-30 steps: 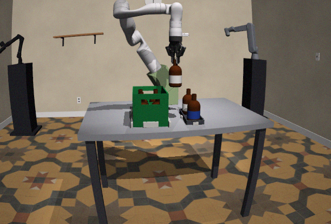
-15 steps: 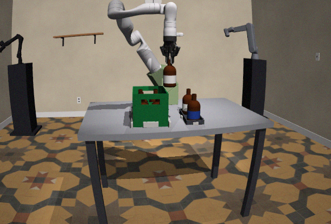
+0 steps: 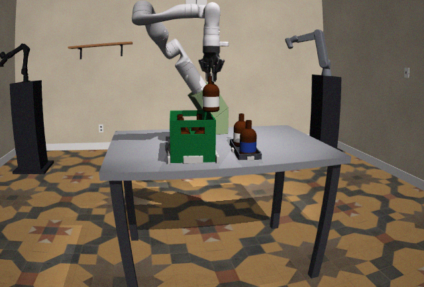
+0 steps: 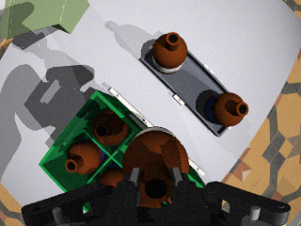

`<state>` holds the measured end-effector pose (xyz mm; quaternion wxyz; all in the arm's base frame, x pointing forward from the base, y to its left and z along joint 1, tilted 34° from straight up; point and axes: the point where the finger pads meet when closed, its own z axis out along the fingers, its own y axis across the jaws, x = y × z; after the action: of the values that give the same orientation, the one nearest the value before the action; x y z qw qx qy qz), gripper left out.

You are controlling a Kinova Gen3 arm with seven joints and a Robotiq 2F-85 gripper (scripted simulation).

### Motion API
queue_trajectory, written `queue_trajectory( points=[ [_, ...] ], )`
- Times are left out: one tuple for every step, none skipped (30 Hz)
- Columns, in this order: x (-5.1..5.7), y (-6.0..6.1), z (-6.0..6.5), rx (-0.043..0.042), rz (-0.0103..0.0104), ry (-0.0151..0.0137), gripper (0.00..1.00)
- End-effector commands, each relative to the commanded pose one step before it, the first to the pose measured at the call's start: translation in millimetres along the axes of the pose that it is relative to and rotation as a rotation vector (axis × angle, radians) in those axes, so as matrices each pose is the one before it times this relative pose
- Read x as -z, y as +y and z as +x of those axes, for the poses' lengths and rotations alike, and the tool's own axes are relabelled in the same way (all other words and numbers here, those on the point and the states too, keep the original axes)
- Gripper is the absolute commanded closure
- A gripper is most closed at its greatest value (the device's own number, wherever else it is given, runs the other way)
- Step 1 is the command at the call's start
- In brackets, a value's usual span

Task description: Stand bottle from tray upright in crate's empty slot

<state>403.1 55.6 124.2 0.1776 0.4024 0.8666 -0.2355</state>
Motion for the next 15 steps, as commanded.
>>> queue_trajectory(
  points=[
    [0.67, -6.53, -5.6, 0.00322, 0.002, 0.004, 1.0],
    [0.0, -1.1, -1.35, 0.0, 0.0, 0.0, 1.0],
    [0.0, -1.07, -1.32, 0.0, 0.0, 0.00001, 1.0],
    [0.0, -1.05, -1.28, 0.0, 0.0, 0.0, 1.0],
    [0.0, -1.02, -1.25, 0.0, 0.0, 0.0, 1.0],
    [0.0, -0.98, -1.22, 0.0, 0.0, 0.00001, 1.0],
    [0.0, -0.96, -1.18, 0.0, 0.0, 0.0, 1.0],
    [0.0, -0.94, -1.15, 0.0, 0.0, -0.00001, 1.0],
    [0.0, -0.9, -1.11, 0.0, -0.00001, 0.00001, 1.0],
    [0.0, -0.87, -1.08, 0.0, 0.0, 0.0, 1.0],
    [0.0, -0.85, -1.04, 0.0, 0.0, -0.00001, 1.0],
    [0.0, 0.0, 0.0, 0.0, 0.0, 0.0, 1.0],
    [0.0, 0.0, 0.0, 0.0, 0.0, 0.0, 1.0],
    [0.0, -0.82, -1.01, 0.0, 0.0, 0.0, 1.0],
    [0.0, -0.78, -0.97, 0.0, 0.0, 0.00001, 1.0]
  ],
)
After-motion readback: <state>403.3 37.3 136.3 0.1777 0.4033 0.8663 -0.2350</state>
